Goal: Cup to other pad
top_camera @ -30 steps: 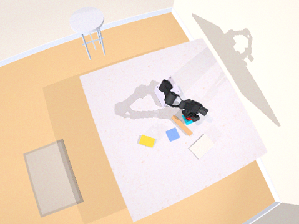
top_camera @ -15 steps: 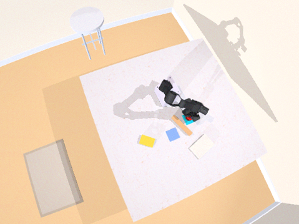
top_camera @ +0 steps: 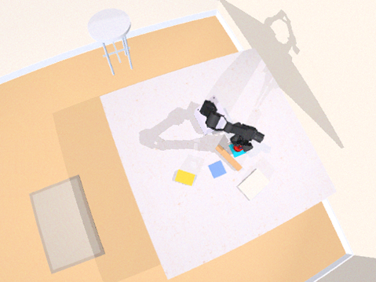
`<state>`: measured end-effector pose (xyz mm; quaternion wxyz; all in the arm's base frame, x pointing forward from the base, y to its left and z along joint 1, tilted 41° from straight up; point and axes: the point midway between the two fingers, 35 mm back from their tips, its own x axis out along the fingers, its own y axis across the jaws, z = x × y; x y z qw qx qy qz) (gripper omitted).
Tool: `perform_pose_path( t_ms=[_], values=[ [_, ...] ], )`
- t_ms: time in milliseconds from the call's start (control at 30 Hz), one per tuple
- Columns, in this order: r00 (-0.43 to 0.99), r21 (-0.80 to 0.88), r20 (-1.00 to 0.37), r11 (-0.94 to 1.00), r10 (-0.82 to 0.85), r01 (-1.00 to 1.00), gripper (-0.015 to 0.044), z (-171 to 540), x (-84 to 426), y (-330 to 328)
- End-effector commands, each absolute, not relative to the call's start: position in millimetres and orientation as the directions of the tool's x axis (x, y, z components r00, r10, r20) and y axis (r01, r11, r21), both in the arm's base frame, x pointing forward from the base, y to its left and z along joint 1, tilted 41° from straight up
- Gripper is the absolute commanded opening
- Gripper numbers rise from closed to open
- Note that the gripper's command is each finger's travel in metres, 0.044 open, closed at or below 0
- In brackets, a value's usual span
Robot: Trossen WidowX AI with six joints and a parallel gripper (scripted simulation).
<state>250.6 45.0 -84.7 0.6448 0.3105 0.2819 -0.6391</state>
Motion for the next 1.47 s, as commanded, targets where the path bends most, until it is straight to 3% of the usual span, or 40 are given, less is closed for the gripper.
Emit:
perform_pose_path(
  t_ms=[0, 233, 633, 1000, 1433],
  values=[
    [0.026, 0.046, -0.765, -0.014, -0.644, 0.999, 0.0128, -78, 251, 51],
    [0.026, 0.045, -0.764, -0.013, -0.645, 0.999, 0.0128, -72, 249, 55],
    [0.027, 0.042, -0.761, -0.008, -0.648, 0.999, 0.0440, -69, 250, 58],
    [0.025, 0.044, -0.765, -0.013, -0.643, 0.999, 0.0440, -27, 247, 92],
    [0.030, 0.044, -0.762, -0.005, -0.647, 0.999, 0.0440, -29, 248, 91]
  ],
)
